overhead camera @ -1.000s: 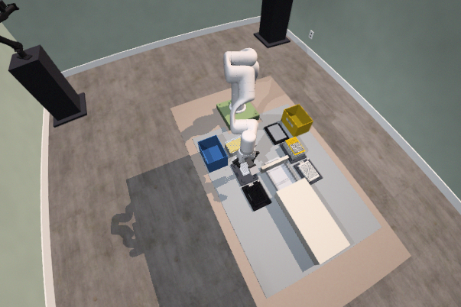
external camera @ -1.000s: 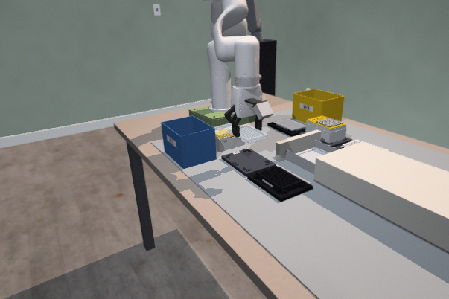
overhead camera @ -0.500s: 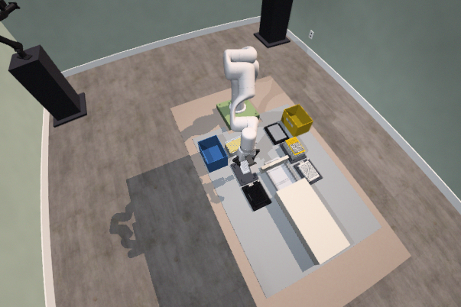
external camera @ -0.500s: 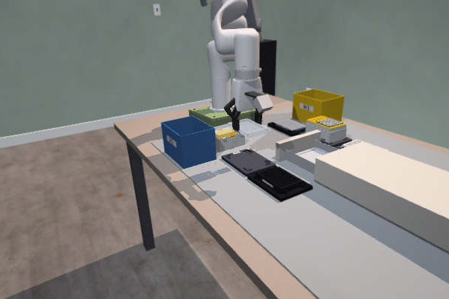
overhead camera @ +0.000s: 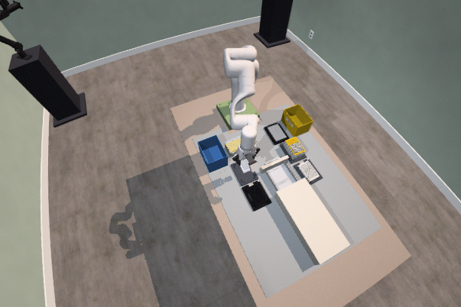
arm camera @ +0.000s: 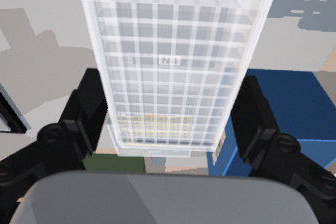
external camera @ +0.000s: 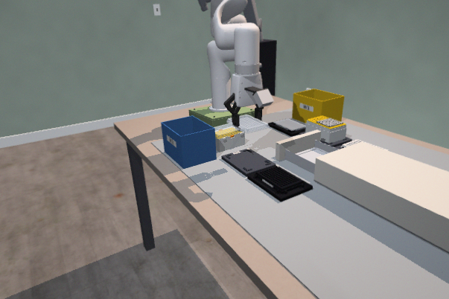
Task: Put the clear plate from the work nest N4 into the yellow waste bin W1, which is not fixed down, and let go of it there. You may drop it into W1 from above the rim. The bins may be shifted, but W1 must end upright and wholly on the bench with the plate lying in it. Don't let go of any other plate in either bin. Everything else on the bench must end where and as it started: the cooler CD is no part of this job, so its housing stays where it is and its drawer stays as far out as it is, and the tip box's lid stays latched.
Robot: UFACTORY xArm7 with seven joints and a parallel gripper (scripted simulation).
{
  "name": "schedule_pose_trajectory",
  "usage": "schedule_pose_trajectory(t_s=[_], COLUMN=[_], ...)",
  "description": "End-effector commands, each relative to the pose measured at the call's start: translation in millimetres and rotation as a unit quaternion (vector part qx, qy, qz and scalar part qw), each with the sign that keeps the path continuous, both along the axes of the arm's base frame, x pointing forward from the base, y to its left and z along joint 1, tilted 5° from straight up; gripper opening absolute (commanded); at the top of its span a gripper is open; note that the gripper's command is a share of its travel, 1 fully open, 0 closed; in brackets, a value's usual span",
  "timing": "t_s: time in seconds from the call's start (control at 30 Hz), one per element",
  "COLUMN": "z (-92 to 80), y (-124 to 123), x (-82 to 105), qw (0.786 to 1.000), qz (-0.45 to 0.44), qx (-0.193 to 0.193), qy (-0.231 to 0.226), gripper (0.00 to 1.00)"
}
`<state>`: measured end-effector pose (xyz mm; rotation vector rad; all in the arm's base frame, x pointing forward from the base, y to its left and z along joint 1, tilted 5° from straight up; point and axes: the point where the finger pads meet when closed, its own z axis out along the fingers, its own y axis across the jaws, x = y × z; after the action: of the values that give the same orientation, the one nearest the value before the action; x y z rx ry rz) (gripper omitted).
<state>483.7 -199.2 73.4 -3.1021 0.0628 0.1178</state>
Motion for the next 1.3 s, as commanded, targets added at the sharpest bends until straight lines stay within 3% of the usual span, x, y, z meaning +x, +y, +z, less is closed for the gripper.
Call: schedule_pose_trajectory(t_s=[0.0, 1.27], z=[2.4, 7.3], y=[-1, 83], x=[1.8, -25.5], qw=[1.0, 1.0], qz=[0.0, 0.009], qx=[-0.001, 0.0], qy=[-0.003, -0.003], gripper=[0.0, 0.0])
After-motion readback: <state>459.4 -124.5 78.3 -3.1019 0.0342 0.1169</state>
